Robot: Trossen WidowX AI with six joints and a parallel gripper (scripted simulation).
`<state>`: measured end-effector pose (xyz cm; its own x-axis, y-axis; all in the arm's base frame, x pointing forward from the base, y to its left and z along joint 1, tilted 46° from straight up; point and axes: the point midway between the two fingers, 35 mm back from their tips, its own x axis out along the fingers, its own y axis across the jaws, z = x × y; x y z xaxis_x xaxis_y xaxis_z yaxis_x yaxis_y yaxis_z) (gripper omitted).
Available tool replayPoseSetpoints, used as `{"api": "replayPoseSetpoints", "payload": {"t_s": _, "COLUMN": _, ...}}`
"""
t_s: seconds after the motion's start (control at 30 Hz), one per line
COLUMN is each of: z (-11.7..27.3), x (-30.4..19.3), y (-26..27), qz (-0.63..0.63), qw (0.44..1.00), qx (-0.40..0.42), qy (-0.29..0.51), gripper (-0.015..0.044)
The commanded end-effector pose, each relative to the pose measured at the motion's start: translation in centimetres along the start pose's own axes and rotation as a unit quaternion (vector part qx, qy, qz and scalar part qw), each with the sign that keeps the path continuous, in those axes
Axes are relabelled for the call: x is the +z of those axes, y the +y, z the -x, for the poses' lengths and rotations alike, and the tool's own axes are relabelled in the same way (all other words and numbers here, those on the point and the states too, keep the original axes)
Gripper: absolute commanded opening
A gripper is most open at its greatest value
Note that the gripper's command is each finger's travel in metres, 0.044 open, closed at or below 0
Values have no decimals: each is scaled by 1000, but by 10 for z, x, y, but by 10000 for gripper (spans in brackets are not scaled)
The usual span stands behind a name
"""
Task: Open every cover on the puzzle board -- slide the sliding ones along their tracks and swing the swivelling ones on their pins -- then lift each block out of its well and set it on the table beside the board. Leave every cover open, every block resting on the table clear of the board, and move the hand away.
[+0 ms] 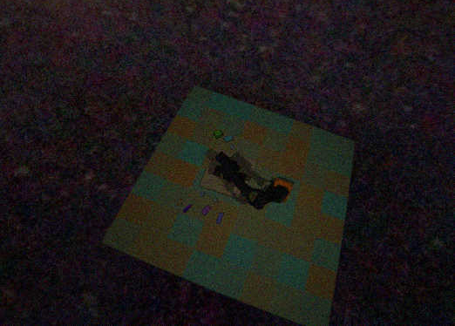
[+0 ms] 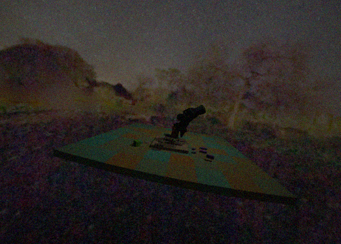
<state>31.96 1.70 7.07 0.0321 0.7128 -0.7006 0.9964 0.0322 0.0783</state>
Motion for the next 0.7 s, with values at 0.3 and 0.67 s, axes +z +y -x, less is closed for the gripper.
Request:
{"api": "replayPoseSetpoints", "payload": {"t_s": 0.3, "z": -13, "x": 0, "y": 1, "qz": -3, "qw": 1000, "qx": 0, "qy": 2, "gripper": 0}}
{"api": "replayPoseSetpoints", "payload": {"t_s": 0.67, "z": -24, "x": -1, "y": 1, "qz": -3, "qw": 1000, "qx": 0, "qy": 2, "gripper": 0}}
